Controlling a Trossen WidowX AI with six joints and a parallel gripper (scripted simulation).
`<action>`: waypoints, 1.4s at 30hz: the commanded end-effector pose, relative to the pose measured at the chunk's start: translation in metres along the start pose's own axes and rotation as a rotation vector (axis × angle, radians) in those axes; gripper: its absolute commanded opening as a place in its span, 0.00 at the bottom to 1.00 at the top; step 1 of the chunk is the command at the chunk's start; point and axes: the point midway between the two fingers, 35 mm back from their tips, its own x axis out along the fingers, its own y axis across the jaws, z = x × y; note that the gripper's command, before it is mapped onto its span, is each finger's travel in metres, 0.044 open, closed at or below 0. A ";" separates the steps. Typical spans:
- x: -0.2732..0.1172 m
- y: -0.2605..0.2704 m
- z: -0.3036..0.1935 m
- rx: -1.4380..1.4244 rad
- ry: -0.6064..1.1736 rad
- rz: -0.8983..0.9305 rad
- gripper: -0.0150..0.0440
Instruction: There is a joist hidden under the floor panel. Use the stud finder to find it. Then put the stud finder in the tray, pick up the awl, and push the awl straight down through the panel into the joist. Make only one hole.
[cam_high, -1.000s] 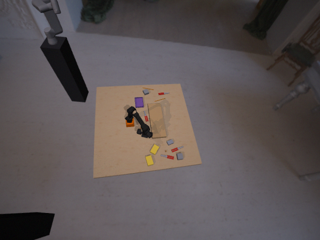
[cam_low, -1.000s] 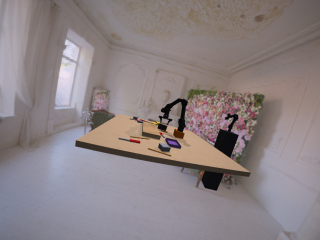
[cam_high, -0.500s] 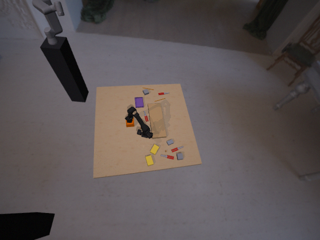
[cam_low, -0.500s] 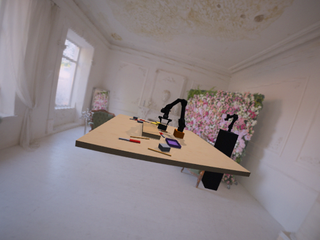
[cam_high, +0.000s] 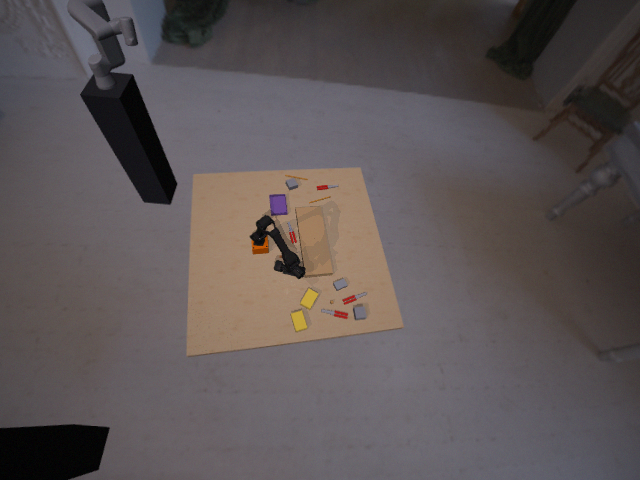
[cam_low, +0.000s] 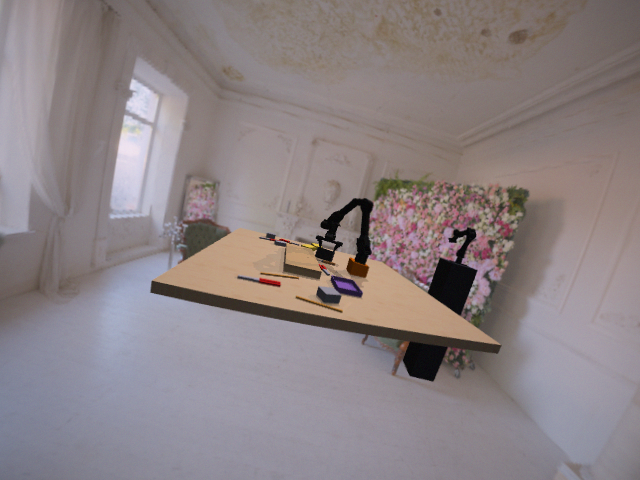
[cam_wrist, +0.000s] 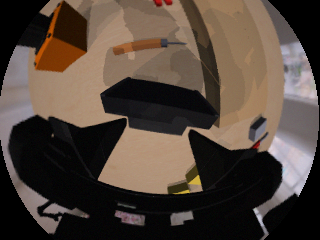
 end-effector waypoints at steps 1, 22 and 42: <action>0.009 0.002 0.001 -0.006 -0.007 0.005 1.00; 0.019 0.002 0.000 -0.006 -0.007 0.005 0.85; -0.018 0.001 0.003 -0.006 -0.007 0.004 0.25</action>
